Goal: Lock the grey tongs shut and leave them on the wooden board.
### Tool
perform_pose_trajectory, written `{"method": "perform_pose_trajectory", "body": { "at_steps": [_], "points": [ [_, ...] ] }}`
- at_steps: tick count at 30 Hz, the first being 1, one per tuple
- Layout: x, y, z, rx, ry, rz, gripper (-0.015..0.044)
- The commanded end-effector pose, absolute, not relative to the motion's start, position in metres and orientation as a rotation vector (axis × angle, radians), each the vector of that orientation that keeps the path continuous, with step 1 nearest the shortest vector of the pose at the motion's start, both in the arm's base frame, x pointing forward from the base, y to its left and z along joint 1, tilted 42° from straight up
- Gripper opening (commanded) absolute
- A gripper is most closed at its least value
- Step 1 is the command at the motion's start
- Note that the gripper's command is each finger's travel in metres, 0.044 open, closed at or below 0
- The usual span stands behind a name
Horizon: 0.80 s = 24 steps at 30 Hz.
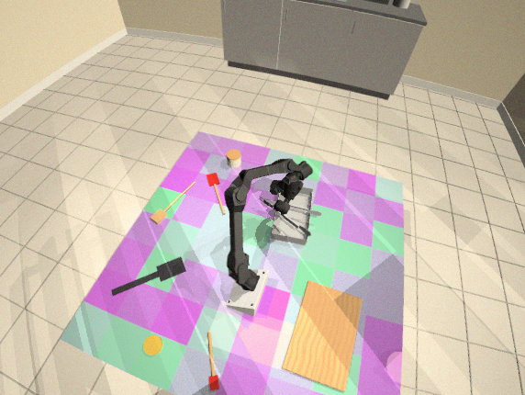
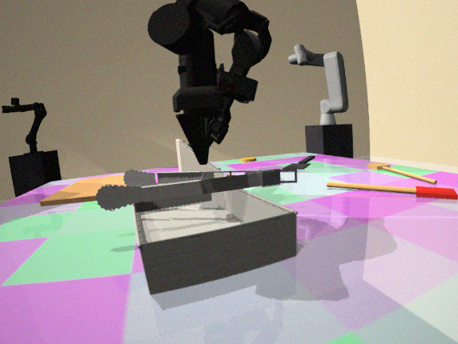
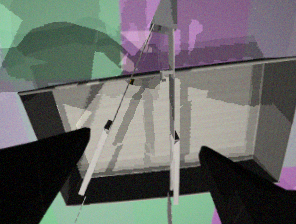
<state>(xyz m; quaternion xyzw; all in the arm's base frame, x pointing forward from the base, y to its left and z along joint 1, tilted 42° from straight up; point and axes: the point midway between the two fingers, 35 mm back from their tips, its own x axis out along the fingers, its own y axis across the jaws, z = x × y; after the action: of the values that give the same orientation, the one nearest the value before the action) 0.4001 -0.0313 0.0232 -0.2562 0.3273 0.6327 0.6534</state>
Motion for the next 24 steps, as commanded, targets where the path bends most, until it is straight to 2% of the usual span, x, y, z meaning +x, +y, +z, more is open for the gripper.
{"method": "perform_pose_trajectory", "body": {
  "at_steps": [1, 24],
  "points": [
    [0.4, -0.027, 0.017, -0.57, 0.744, 1.435, 0.044],
    [0.4, -0.002, -0.011, -0.569, 0.742, 1.435, 0.044]
  ]
}}
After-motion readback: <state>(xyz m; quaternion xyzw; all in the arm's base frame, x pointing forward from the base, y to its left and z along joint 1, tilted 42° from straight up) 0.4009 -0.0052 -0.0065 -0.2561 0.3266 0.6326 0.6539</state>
